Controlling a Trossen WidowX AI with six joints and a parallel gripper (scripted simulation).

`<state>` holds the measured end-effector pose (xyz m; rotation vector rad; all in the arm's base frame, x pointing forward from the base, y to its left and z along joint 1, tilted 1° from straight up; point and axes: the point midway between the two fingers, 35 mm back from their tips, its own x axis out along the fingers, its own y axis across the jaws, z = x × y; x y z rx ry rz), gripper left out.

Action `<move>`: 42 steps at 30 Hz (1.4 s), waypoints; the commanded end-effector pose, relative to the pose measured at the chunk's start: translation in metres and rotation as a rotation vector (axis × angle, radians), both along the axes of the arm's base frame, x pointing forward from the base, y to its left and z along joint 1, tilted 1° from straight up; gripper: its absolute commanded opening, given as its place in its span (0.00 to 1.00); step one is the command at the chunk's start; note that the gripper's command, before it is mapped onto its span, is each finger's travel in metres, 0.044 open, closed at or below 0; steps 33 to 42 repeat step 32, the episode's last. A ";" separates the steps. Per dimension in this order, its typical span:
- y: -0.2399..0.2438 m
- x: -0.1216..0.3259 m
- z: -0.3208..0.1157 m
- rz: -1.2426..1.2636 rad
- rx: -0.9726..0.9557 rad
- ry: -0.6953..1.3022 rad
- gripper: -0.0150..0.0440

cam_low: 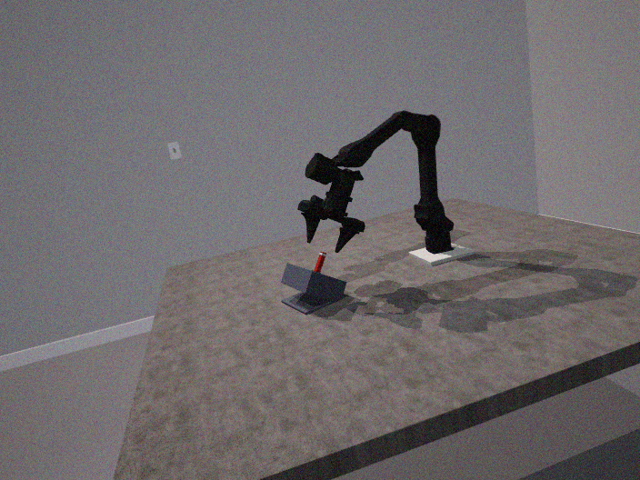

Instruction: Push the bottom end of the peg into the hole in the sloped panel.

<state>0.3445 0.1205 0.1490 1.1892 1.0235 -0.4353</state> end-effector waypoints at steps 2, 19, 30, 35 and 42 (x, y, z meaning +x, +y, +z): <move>-0.002 -0.004 0.010 0.004 0.004 -0.002 1.00; -0.010 -0.021 0.035 0.002 0.005 0.000 1.00; -0.013 -0.028 0.046 0.001 0.005 0.000 1.00; -0.013 -0.028 0.046 0.001 0.005 0.000 1.00; -0.013 -0.028 0.046 0.001 0.005 0.000 1.00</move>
